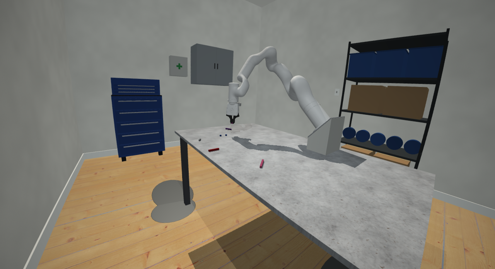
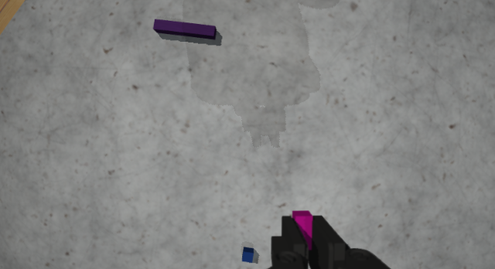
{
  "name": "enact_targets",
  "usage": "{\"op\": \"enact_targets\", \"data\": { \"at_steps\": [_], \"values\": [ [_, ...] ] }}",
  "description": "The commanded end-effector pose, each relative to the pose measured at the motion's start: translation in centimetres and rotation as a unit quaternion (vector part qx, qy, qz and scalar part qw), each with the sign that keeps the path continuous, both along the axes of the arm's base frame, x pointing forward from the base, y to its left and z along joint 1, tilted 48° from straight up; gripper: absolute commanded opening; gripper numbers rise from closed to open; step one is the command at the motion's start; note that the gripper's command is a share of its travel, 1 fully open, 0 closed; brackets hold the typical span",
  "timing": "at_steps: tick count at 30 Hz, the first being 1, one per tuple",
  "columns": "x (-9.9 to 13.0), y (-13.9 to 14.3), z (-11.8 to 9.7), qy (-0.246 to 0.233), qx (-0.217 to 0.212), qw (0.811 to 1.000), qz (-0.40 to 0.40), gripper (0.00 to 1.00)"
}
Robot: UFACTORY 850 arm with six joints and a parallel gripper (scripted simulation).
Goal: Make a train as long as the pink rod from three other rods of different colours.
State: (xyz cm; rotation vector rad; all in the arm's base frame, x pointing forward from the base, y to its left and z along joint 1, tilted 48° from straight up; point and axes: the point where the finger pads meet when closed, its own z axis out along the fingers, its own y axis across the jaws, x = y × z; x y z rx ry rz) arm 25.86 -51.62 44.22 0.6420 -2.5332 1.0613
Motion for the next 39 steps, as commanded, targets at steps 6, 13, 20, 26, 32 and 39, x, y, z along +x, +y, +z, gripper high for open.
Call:
{"op": "enact_targets", "data": {
  "at_steps": [6, 13, 20, 26, 32, 39],
  "values": [
    [7.8, -1.4, 0.2, -0.079, -0.016, 0.994, -0.080, 0.04],
    [12.8, -1.4, -0.2, -0.127, -0.021, 0.984, -0.125, 0.04],
    [13.7, -1.3, -0.3, -0.135, -0.022, 0.982, -0.133, 0.04],
    [13.7, -1.3, -0.3, -0.135, -0.022, 0.982, -0.133, 0.04],
    [13.7, -1.4, -0.3, -0.135, -0.022, 0.982, -0.133, 0.04],
    [13.5, -2.5, -1.4, -0.135, -0.022, 0.982, -0.133, 0.04]
  ]
}}
